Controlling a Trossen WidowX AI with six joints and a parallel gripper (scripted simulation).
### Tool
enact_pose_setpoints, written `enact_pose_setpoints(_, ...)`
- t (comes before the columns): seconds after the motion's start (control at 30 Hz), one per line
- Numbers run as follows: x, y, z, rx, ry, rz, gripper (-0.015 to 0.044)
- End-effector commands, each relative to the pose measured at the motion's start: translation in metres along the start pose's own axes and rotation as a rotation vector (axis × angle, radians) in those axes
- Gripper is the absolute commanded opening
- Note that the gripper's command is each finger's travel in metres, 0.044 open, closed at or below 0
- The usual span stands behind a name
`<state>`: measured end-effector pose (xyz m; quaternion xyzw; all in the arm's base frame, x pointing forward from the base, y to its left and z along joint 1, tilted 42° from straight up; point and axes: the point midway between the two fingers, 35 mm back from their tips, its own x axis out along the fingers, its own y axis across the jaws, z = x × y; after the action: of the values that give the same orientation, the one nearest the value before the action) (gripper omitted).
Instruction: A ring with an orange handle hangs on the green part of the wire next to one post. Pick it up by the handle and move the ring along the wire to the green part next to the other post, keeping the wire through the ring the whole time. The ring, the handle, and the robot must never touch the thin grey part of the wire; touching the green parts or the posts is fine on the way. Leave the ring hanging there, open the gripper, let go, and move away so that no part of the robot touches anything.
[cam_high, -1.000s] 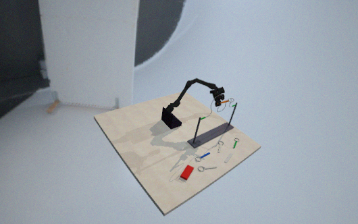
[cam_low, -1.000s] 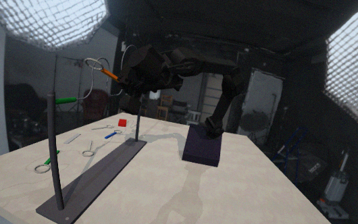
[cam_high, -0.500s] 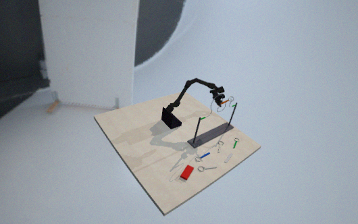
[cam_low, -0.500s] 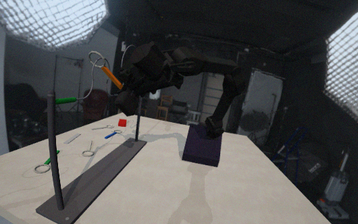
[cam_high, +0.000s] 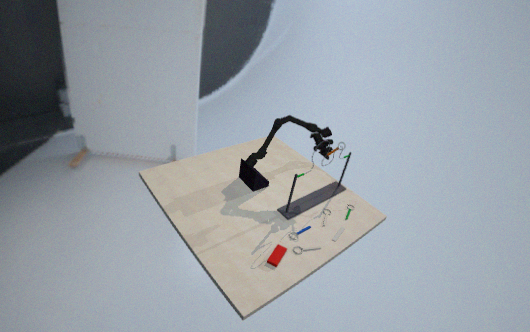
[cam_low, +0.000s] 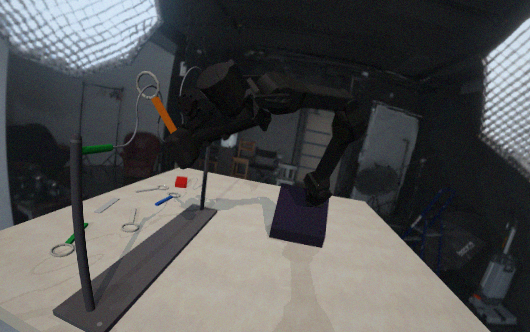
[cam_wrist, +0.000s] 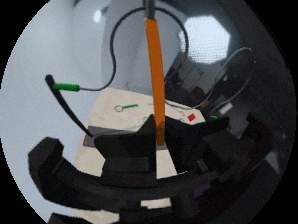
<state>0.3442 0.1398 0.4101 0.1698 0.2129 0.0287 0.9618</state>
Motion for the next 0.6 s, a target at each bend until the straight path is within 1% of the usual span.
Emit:
enact_pose_setpoints(0.0,0.001,0.006,-0.002,0.094,0.003,0.054,-0.0150)
enact_pose_setpoints(0.57,-0.002,0.030,0.005,0.429,-0.010,0.248,-0.0150)
